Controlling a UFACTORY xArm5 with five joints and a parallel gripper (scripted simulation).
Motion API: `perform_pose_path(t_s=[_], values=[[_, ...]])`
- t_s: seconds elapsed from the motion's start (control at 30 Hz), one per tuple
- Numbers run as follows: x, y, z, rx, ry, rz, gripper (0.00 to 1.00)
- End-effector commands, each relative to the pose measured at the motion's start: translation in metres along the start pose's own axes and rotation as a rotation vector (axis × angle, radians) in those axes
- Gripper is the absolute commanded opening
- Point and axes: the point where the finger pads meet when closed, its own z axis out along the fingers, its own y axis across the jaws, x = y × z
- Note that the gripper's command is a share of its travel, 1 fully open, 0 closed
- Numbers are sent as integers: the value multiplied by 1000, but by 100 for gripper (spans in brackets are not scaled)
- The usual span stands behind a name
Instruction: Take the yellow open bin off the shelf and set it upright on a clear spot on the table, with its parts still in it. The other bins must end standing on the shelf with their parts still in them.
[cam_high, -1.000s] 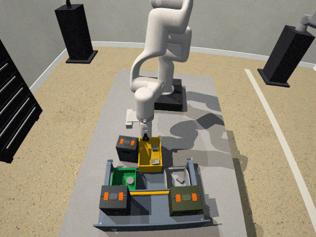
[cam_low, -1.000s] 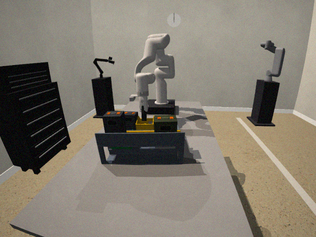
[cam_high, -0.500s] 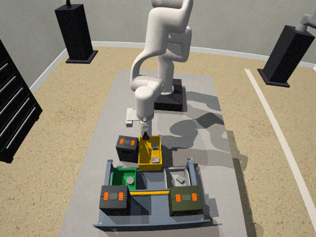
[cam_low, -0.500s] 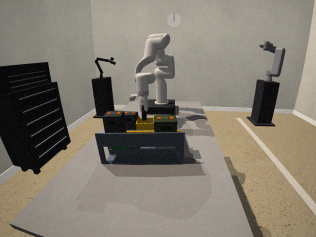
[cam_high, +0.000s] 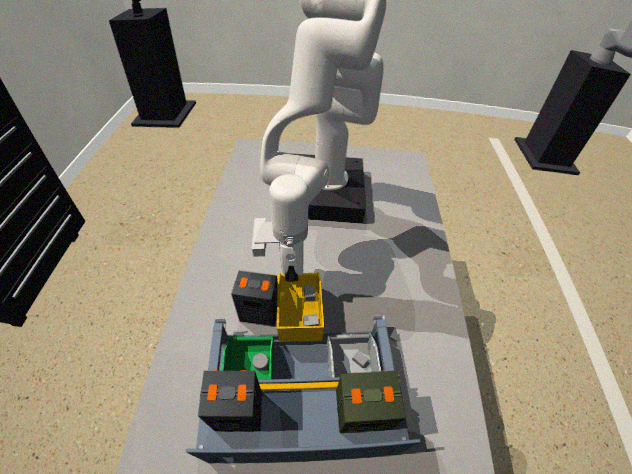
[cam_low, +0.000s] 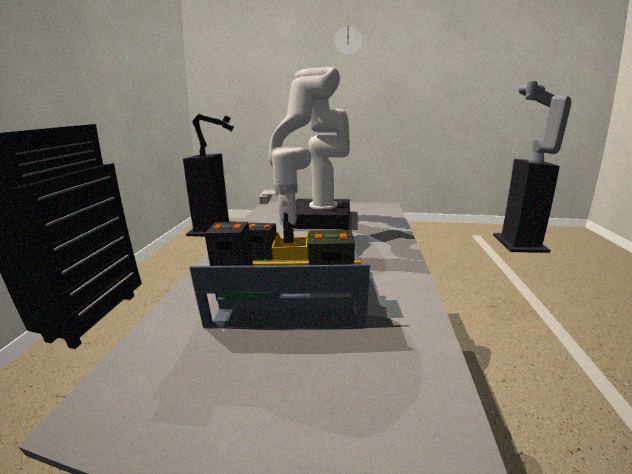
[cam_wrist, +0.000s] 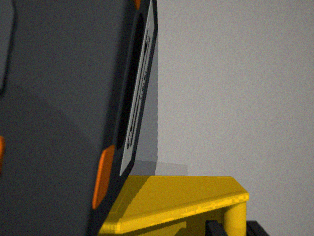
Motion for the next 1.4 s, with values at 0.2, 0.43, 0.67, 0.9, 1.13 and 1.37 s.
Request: perform_pose_path(t_s=[0.2, 0.43, 0.67, 0.9, 1.13, 1.37], values=[[0, -1, 3, 2, 6, 0, 0], [0, -1, 6, 2, 6, 0, 0], [0, -1, 9, 2, 6, 0, 0], [0, -1, 12, 2, 6, 0, 0], [1, -2, 16, 2, 6, 0, 0], [1, -2, 19, 2, 6, 0, 0]])
